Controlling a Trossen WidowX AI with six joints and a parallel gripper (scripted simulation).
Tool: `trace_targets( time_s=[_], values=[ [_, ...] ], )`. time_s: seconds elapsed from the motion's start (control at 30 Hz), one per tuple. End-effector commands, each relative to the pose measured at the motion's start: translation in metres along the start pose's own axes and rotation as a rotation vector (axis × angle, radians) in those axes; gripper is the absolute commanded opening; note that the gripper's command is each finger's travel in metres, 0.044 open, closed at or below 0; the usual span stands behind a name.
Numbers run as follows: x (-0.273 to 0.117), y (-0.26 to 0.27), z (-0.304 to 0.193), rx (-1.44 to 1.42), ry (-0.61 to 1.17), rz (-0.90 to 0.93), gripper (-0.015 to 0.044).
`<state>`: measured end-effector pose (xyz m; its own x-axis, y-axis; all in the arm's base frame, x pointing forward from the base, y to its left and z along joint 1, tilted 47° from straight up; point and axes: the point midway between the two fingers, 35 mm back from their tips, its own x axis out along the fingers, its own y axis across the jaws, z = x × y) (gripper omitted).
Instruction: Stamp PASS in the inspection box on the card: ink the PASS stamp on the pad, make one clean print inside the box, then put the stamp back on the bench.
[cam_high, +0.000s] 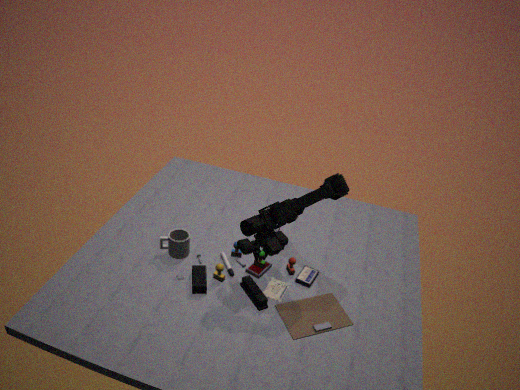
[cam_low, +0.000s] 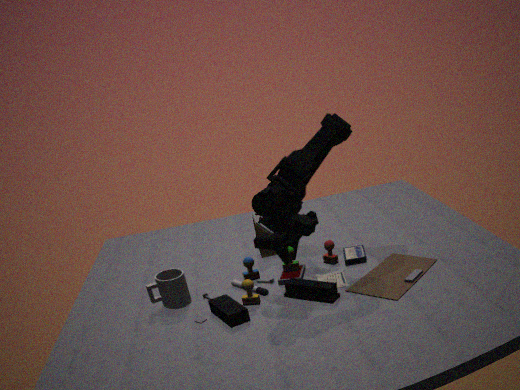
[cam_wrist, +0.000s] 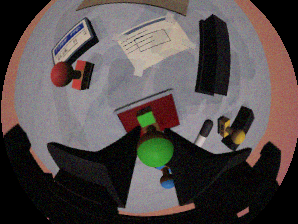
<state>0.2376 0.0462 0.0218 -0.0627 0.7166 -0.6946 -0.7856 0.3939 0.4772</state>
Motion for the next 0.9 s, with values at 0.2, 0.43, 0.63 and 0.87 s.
trace_targets(
  time_s=[0.2, 0.43, 0.63, 0.87],
  values=[
    [-0.013, -0.002, 0.0, -0.004, 0.005, -0.003, 0.0],
    [-0.024, -0.003, 0.001, -0.004, 0.006, -0.004, 0.0],
    [-0.034, -0.003, 0.001, -0.004, 0.006, -0.004, 0.0],
    [-0.046, -0.002, 0.0, -0.004, 0.006, -0.003, 0.0]
  ],
)
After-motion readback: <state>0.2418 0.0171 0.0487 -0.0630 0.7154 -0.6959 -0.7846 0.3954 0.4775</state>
